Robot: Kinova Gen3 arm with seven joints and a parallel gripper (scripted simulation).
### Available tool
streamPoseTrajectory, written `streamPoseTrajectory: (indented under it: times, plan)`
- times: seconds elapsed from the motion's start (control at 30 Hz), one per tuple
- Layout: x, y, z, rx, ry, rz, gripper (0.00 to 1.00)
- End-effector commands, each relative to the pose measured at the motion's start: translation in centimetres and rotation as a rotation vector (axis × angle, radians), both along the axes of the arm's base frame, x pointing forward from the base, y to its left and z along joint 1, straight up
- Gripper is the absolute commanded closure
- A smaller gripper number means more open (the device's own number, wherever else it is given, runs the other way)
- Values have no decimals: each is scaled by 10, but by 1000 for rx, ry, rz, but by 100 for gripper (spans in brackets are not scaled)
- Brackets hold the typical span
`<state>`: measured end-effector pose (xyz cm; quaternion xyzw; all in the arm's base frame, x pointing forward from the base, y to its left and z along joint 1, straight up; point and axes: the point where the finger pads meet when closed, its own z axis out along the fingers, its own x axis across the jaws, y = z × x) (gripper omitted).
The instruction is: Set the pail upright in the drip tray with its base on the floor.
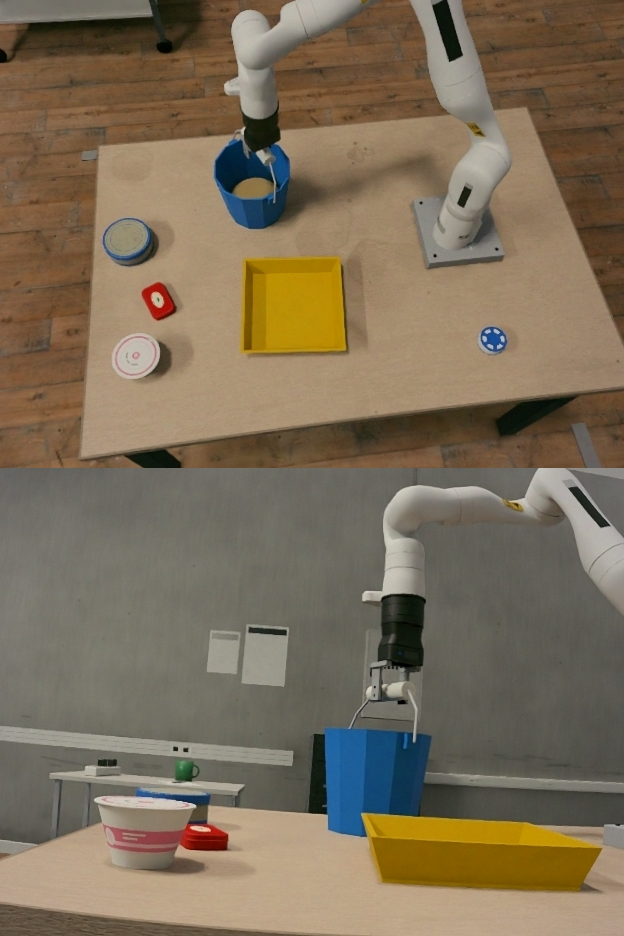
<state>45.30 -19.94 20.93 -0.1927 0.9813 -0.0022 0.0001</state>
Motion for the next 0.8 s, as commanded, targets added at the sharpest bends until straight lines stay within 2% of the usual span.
streamPoseTrajectory:
  times: [0.0, 0.07, 0.1, 0.77]
  plan:
    - [0, 0, 1, -1, -2, 0, 0]
    - [0, 0, 1, -1, -2, 0, 0]
    - [0, 0, 1, -1, -2, 0, 100]
    - [0, 0, 1, -1, -2, 0, 100]
